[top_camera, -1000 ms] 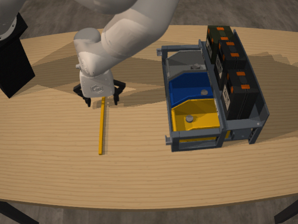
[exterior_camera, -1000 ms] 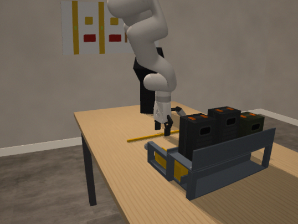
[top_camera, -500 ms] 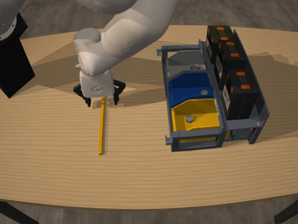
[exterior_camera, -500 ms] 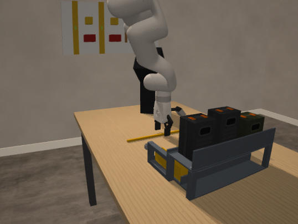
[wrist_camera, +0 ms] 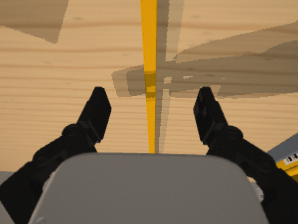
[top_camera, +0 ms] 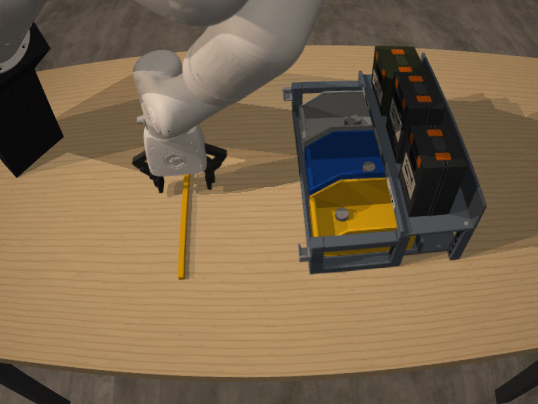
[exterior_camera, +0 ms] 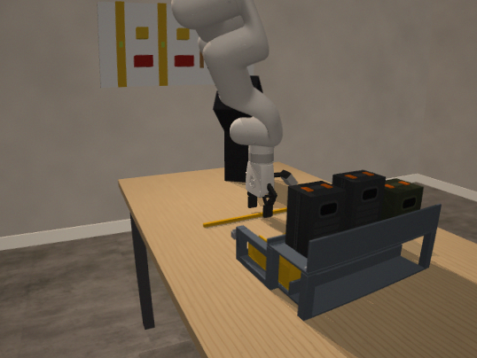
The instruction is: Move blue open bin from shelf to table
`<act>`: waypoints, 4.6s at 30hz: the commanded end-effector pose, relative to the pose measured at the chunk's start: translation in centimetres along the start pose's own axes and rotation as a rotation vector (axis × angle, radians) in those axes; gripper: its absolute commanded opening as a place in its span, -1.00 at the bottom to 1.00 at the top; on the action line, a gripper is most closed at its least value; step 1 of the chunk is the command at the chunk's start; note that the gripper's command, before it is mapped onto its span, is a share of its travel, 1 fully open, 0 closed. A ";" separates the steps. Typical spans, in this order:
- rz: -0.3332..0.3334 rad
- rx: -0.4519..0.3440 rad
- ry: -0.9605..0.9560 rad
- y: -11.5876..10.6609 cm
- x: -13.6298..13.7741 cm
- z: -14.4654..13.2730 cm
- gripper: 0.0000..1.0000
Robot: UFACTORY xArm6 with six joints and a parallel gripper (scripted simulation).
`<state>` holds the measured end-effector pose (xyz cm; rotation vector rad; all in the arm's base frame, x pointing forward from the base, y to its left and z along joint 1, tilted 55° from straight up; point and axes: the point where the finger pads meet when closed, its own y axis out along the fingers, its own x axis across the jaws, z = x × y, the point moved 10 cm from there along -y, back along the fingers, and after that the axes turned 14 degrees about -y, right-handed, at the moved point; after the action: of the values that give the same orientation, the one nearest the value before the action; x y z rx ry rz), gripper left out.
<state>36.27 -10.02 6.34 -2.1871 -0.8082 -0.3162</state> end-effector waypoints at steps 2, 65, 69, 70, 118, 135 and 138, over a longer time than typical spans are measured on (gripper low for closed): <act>0.000 0.001 0.000 0.0 0.0 0.0 1.00; 0.000 0.001 0.000 -13.1 0.0 0.0 1.00; -0.001 0.001 0.000 -12.3 0.0 0.0 1.00; -0.001 0.001 0.000 -12.3 0.0 0.0 1.00; -0.001 0.001 0.000 -11.5 2.9 -0.7 1.00; 0.000 0.001 0.000 -11.5 7.7 -1.9 1.00; -0.001 0.000 0.000 -11.4 9.6 -2.4 1.00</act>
<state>34.68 -2.22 17.76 -2.1822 -0.8148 -0.3195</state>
